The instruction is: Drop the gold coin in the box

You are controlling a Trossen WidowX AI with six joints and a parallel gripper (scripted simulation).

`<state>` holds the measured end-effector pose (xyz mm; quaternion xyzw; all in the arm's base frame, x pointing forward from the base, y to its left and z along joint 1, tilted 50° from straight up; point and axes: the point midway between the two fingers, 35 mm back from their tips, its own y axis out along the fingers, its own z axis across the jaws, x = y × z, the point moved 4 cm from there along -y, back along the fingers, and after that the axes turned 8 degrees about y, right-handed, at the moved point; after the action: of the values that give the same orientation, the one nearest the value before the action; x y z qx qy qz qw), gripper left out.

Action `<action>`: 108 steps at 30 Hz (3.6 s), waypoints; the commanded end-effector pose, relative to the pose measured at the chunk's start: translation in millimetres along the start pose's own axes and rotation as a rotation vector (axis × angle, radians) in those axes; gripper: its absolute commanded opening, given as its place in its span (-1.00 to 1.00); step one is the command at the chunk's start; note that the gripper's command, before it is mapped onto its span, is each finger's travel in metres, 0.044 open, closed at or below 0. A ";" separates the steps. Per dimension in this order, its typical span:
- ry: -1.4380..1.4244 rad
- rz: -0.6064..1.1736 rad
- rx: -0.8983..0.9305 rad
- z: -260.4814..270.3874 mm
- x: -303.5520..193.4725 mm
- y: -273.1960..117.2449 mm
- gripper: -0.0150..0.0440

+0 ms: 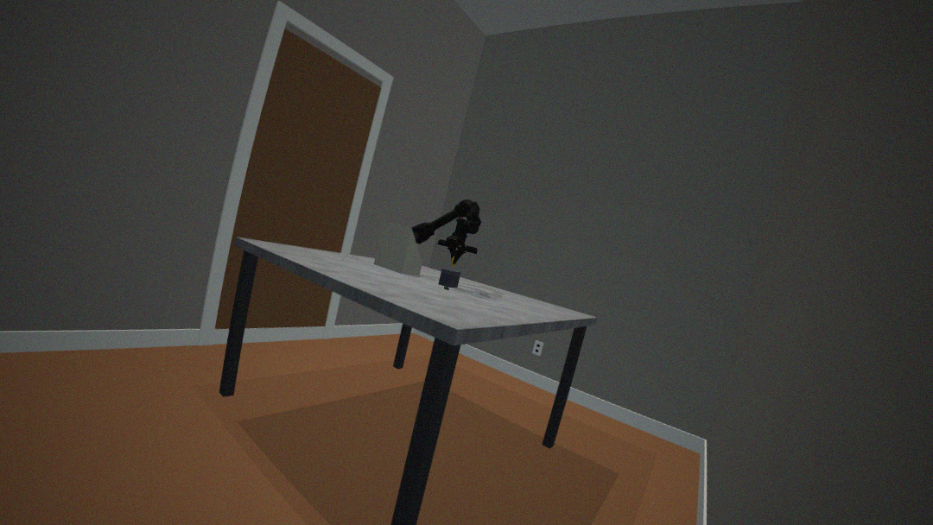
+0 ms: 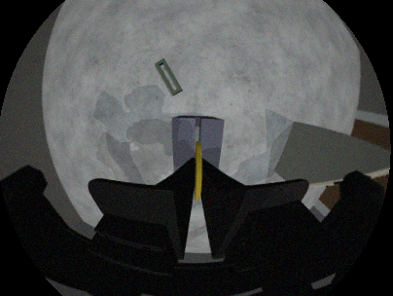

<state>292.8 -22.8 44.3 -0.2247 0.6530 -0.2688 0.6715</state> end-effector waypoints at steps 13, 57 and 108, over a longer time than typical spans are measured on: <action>0.001 0.000 0.001 0.0 -0.2 0.0 -0.49; 0.008 0.000 -0.002 -2.1 -4.0 13.9 -0.49; 0.008 0.003 -0.006 -4.7 -5.1 -36.9 1.00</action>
<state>285.8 -45.4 70.9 -0.2224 0.6588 -0.2663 0.6676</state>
